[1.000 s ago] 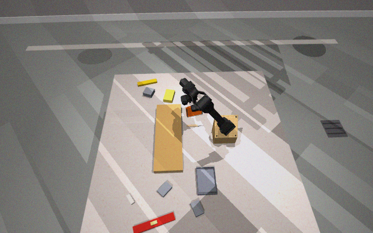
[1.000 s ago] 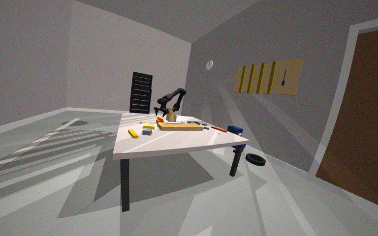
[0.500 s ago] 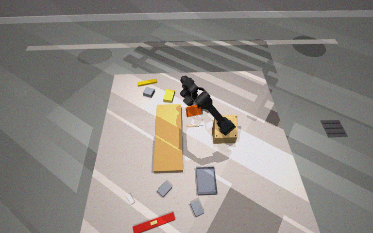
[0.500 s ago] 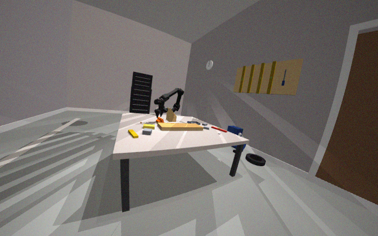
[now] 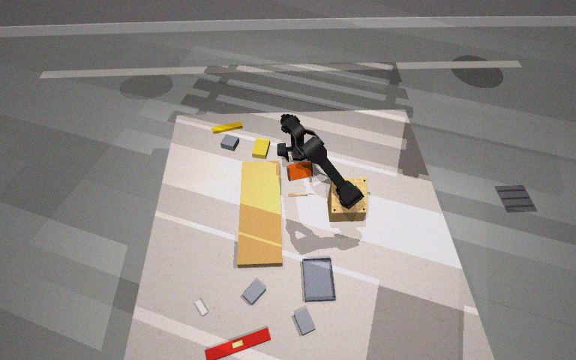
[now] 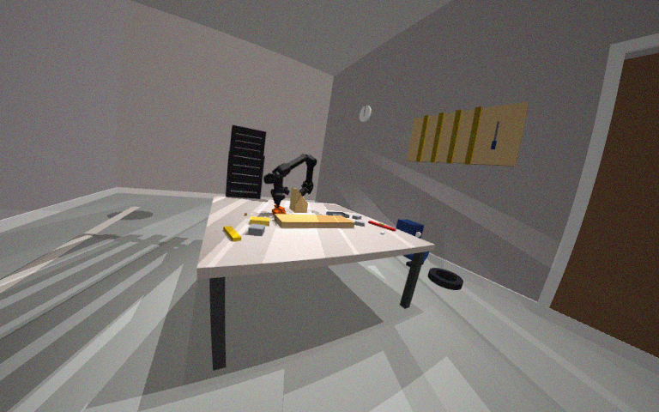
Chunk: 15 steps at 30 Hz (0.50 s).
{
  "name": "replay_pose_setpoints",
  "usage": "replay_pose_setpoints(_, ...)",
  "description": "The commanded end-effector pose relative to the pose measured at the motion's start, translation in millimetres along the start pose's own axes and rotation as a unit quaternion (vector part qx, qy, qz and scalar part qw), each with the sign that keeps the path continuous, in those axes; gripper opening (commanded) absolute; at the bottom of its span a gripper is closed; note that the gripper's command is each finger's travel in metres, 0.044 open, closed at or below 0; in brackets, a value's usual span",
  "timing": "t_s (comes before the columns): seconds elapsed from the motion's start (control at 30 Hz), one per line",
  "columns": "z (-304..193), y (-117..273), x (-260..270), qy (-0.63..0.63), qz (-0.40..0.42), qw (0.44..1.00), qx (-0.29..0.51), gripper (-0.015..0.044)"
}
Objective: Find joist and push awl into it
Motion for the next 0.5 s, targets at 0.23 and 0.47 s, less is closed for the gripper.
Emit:
replay_pose_setpoints(0.23,-9.0,-1.1,0.1,0.125,-0.014,0.992,-0.026,0.0440)
replay_pose_setpoints(0.47,-9.8,-1.1,1.6,0.125,-0.014,0.992,-0.026,0.0440)
Point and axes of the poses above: the point midway between the two fingers, 35 mm back from their tips, its own y axis back along the fingers, its own x axis across the jaws, z = x × y, the point moved 8 cm from there along y, back along the fingers, and after that the axes turned 8 degrees about -y, right-handed, at the moved point
